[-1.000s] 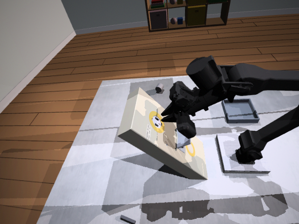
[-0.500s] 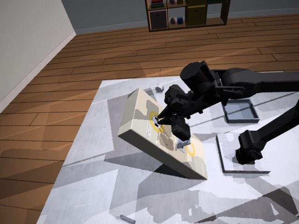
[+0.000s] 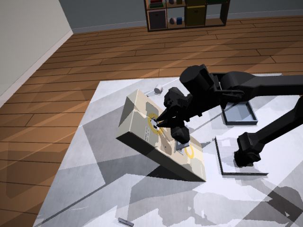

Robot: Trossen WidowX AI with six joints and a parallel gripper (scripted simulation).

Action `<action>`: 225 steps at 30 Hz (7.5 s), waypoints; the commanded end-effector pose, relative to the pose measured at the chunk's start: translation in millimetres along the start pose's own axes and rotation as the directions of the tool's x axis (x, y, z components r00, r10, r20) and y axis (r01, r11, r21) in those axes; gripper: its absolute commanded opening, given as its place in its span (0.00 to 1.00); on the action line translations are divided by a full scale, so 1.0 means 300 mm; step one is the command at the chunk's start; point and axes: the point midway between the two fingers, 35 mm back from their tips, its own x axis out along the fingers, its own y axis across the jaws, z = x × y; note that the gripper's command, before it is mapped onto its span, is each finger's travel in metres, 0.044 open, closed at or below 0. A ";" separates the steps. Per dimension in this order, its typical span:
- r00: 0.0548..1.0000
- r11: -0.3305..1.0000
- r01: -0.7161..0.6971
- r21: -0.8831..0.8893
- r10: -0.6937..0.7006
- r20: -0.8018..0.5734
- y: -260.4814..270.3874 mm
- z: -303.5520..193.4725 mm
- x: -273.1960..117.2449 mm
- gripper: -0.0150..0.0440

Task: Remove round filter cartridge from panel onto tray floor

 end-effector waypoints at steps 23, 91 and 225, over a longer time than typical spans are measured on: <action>1.000 1.000 0.001 0.005 -0.001 -0.007 0.000 0.003 0.004 0.42; 1.000 1.000 0.001 0.005 -0.001 -0.006 0.000 -0.003 0.025 0.42; 1.000 -0.214 -0.005 -0.977 -0.001 -0.005 -0.001 -0.003 0.091 0.25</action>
